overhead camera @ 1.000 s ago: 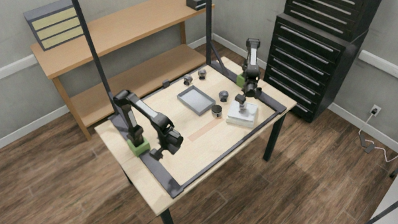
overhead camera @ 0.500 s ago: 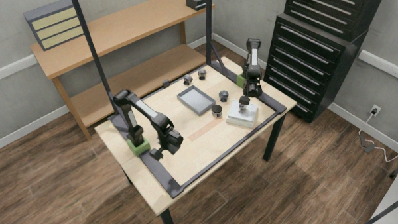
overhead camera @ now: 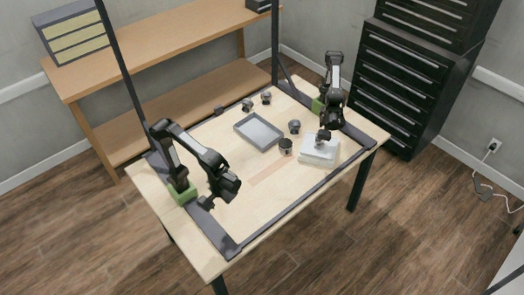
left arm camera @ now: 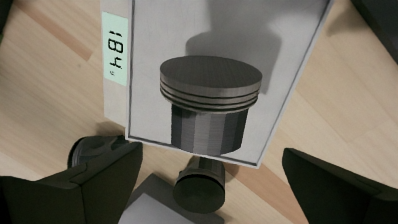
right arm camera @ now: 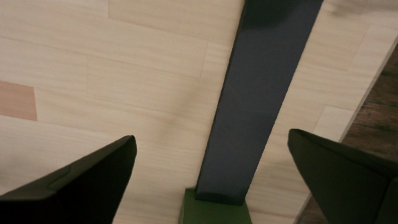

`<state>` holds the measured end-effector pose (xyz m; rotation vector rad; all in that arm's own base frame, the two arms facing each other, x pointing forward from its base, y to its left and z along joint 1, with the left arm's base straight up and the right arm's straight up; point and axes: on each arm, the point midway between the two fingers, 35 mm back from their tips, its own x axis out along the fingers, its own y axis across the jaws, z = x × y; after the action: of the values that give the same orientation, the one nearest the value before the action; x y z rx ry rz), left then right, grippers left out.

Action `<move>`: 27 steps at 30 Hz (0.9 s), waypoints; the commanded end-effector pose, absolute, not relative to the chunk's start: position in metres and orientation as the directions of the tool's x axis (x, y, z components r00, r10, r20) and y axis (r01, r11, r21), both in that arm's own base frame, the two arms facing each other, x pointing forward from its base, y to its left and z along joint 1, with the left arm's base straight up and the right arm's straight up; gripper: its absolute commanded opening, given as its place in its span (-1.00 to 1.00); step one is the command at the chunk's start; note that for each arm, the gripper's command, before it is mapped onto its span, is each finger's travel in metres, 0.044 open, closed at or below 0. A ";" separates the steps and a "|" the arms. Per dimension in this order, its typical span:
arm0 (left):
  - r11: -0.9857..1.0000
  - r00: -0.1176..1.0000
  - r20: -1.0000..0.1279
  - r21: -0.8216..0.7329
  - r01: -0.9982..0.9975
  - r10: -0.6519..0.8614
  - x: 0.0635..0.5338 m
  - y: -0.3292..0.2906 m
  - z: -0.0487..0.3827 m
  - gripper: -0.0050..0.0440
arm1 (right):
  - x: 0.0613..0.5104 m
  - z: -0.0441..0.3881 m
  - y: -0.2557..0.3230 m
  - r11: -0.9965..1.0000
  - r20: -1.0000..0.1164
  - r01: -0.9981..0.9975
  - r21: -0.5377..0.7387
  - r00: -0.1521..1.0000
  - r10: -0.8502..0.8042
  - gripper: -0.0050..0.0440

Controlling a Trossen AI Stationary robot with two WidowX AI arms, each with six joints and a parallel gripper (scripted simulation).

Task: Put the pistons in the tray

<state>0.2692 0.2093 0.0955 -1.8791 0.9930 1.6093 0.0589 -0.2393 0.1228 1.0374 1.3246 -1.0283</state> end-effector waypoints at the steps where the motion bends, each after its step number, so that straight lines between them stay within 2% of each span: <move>1: -0.629 0.057 -0.975 0.092 -0.772 -0.214 0.271 0.207 0.092 0.75 | 0.061 0.131 -0.244 0.243 -1.000 0.970 0.000 0.005 -0.020 0.84; 27: -0.630 0.067 -0.976 0.080 -0.772 -0.207 0.274 0.200 0.060 0.75 | 0.061 0.131 -0.244 0.243 -1.000 0.970 0.000 0.005 -0.020 0.84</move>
<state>0.2704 0.2001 0.0549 -1.8779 1.0010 1.6157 0.0589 -0.2393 0.1228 1.0374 1.3246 -1.0283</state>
